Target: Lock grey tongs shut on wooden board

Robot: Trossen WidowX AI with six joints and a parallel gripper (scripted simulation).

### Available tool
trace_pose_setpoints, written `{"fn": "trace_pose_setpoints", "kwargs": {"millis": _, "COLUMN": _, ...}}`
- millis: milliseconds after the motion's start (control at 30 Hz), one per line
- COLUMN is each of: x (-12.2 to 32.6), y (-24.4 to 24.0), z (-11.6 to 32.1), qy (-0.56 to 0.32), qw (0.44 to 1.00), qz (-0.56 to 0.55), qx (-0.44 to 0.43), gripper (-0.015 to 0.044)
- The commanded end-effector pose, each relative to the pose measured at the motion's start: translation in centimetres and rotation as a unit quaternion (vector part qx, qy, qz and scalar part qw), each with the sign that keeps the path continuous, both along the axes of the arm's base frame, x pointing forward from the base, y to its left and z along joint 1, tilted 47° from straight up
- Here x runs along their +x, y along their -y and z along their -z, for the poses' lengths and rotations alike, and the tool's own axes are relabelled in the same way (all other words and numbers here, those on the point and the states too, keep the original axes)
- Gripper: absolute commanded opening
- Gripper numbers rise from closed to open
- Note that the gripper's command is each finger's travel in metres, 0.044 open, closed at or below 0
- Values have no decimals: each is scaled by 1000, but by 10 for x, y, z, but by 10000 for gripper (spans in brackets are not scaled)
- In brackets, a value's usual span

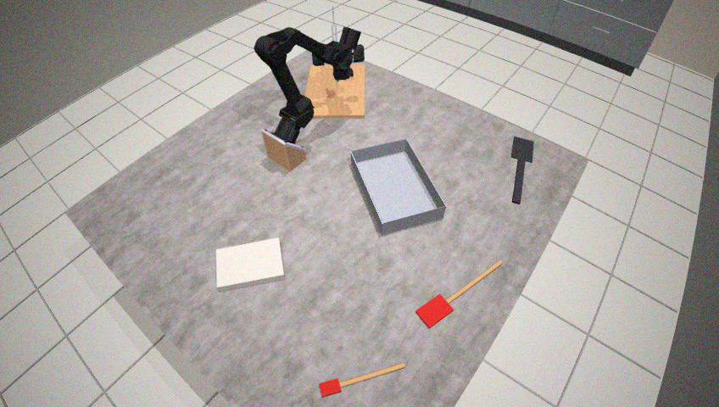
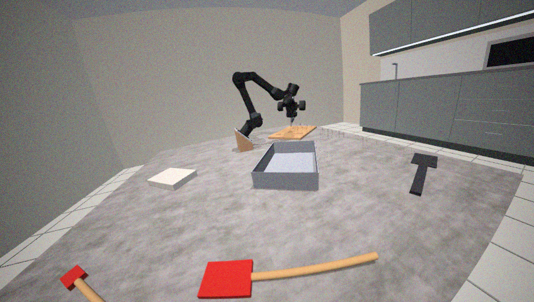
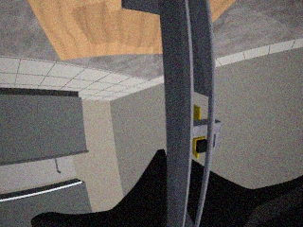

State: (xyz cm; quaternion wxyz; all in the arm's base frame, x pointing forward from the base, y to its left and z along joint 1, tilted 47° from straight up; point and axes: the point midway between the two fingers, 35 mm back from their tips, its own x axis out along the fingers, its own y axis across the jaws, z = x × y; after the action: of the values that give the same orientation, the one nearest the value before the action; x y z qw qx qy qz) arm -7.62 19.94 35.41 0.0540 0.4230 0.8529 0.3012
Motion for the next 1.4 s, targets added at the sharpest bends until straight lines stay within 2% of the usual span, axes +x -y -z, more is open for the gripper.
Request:
{"fn": "trace_pose_setpoints", "kwargs": {"millis": 0, "x": -1, "y": 7, "z": 4, "qy": 19, "qw": 999, "qz": -9, "qx": 27, "gripper": -150}}
{"fn": "trace_pose_setpoints", "kwargs": {"millis": 1200, "x": -1, "y": 7, "z": 4, "qy": 19, "qw": 999, "qz": -9, "qx": 27, "gripper": -150}}
{"fn": "trace_pose_setpoints", "kwargs": {"millis": 1367, "x": -1, "y": 1, "z": -1, "qy": 1, "qw": 1000, "qz": -2, "qx": 2, "gripper": -150}}
